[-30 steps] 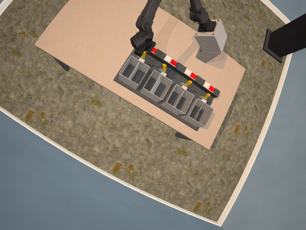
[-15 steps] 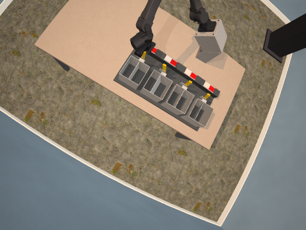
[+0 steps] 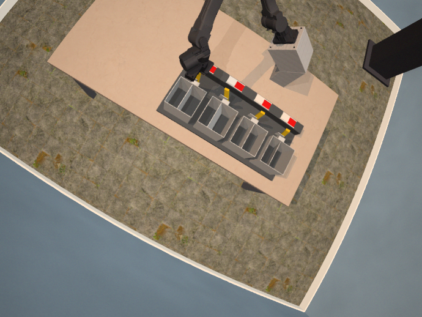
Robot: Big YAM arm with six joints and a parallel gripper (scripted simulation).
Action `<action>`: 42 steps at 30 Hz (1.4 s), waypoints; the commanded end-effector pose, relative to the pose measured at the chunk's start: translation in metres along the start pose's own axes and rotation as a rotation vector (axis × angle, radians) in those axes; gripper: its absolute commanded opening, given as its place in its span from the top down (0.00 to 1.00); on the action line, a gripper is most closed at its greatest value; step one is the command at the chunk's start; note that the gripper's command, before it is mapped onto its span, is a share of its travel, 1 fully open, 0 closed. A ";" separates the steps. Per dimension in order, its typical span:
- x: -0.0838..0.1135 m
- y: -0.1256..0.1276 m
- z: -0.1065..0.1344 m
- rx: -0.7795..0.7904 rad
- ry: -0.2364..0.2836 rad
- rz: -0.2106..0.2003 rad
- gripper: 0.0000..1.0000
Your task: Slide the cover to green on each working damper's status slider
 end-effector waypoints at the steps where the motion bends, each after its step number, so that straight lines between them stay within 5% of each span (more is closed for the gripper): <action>1: -0.007 -0.002 -0.004 0.006 -0.003 0.003 0.64; 16: -0.031 -0.001 -0.002 0.008 0.000 0.002 0.64; 42: -0.030 0.001 -0.005 0.008 -0.011 0.004 0.64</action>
Point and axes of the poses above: the point where the finger pads meet when closed, its own x axis back along the fingers, its own y axis across the jaws, z = x × y, the point moved 2 cm from there along x, back along the fingers, and after that the axes turned 3 degrees about -x, right-handed, at the moved point
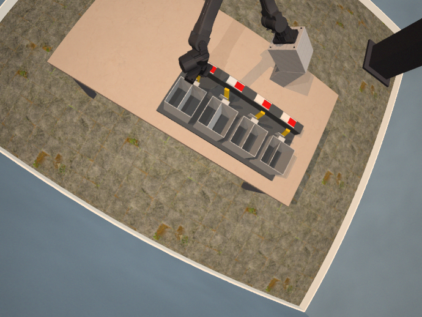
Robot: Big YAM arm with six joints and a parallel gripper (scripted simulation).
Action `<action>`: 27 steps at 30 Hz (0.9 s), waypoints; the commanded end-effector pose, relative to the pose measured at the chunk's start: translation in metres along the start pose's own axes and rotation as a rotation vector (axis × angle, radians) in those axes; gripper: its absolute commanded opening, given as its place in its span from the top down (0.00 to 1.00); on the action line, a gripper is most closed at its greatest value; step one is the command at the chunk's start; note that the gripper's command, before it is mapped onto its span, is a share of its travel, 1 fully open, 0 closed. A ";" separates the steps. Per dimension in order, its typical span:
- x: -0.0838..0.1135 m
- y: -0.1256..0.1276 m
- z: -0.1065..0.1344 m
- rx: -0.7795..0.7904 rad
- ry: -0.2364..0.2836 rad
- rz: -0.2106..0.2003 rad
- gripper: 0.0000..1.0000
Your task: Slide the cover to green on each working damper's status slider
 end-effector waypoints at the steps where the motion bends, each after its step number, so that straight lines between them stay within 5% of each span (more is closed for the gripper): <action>1: -0.004 0.002 -0.002 0.003 -0.002 0.000 0.64; 21: -0.004 0.002 -0.002 0.003 -0.002 0.000 0.64; 22: -0.004 0.002 -0.002 0.003 -0.002 0.000 0.83; 27: -0.004 0.000 -0.003 -0.003 -0.004 0.002 0.83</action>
Point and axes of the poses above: the point where the finger pads meet when closed, its own x axis back along the fingers, its own y axis across the jaws, z = x × y, the point moved 2 cm from there along x, back along the fingers, and after that the axes turned 3 degrees about -x, right-handed, at the moved point
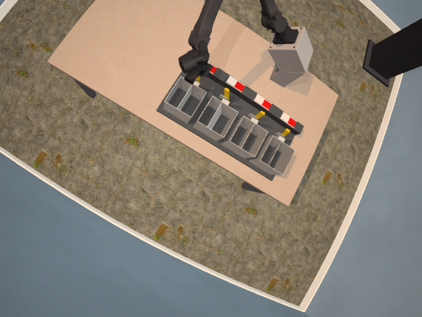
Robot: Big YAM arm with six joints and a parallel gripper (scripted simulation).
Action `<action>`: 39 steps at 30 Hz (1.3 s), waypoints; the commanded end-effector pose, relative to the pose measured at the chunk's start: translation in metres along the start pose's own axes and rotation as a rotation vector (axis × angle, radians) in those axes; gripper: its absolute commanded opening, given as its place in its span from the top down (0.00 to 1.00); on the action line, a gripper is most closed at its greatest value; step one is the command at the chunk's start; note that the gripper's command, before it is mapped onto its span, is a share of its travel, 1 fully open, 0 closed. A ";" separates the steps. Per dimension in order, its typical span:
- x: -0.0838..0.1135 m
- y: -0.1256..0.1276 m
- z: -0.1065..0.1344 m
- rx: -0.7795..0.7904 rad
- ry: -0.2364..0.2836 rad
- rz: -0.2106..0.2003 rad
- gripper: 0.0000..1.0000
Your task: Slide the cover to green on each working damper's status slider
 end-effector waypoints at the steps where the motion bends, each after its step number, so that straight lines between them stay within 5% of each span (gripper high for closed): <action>1: -0.003 0.000 -0.003 -0.005 -0.004 0.003 0.83; 39: -0.001 -0.011 -0.005 -0.012 0.002 -0.005 0.83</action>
Point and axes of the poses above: the point where the finger pads meet when closed, its own x axis back along the fingers, its own y axis across the jaws, z = x × y, the point moved 2 cm from there along x, back along the fingers, and after that the axes turned 3 degrees about -x, right-handed, at the moved point
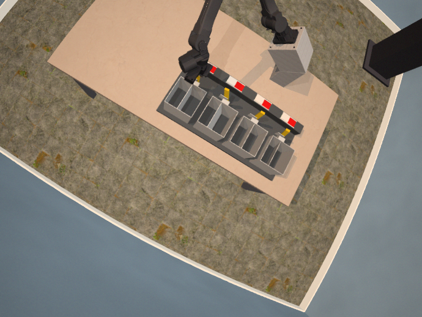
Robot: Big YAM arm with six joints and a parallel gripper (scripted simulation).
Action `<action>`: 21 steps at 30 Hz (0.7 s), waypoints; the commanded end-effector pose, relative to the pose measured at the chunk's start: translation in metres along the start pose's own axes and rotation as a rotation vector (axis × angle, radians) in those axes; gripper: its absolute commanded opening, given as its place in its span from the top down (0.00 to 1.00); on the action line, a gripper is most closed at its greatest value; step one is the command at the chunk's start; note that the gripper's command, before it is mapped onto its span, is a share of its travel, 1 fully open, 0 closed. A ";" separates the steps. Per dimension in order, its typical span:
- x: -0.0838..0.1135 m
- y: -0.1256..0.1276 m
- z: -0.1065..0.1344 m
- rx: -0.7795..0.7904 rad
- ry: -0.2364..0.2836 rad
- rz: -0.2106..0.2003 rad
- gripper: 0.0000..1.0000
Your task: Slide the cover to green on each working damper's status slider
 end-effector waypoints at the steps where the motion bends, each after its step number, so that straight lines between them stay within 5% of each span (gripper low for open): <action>1: 0.000 -0.012 -0.006 -0.014 0.000 -0.004 0.83; 12: 0.002 -0.020 -0.006 -0.012 -0.003 -0.044 0.83; 21: -0.004 -0.024 -0.006 -0.003 0.010 -0.120 0.83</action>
Point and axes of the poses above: the point where the finger pads meet when closed, its own x axis back along the fingers, its own y axis across the jaws, z = x × y, the point moved 2 cm from there along x, back along the fingers, and after that the axes turned 3 degrees about -x, right-handed, at the moved point
